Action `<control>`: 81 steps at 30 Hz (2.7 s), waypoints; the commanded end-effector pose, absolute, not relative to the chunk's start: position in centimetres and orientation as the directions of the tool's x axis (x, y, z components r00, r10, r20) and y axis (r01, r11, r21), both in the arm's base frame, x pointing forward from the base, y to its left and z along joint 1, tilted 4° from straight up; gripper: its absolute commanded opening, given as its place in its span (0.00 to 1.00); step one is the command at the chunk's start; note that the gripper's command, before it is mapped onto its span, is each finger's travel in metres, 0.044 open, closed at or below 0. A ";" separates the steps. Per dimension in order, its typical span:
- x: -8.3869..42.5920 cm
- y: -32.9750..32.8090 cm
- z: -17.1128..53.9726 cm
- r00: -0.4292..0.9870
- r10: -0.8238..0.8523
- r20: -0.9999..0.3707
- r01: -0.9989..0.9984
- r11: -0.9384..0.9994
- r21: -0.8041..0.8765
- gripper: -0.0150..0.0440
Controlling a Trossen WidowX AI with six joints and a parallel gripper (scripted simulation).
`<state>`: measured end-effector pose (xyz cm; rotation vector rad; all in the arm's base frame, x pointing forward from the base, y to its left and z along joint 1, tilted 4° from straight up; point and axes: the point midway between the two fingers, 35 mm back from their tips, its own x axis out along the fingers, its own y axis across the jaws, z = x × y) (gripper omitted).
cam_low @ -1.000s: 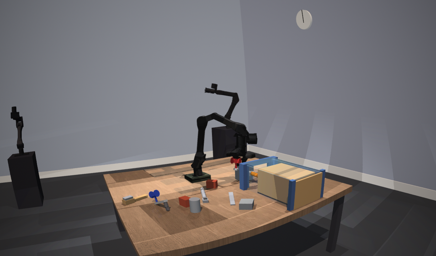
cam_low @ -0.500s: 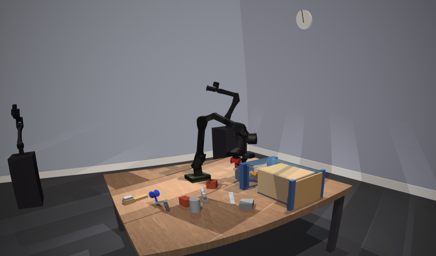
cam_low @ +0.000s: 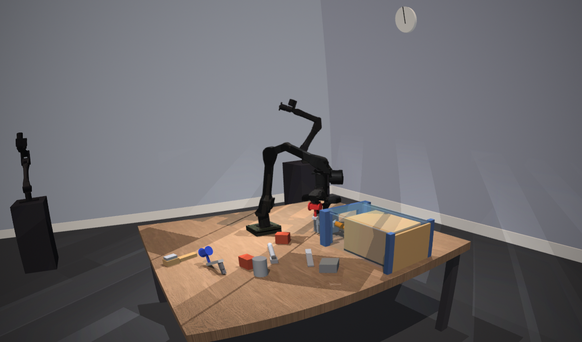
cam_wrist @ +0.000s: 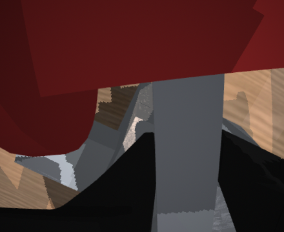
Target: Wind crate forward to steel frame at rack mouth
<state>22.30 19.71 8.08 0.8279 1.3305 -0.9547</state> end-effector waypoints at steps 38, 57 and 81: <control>22.7 19.7 20.9 -0.001 0.011 -1.000 0.916 0.401 0.003 1.00; 22.7 19.7 20.7 0.001 0.008 -1.000 0.918 0.397 0.004 0.33; 22.6 19.7 20.7 -0.004 0.003 -1.000 0.918 0.397 -0.002 0.25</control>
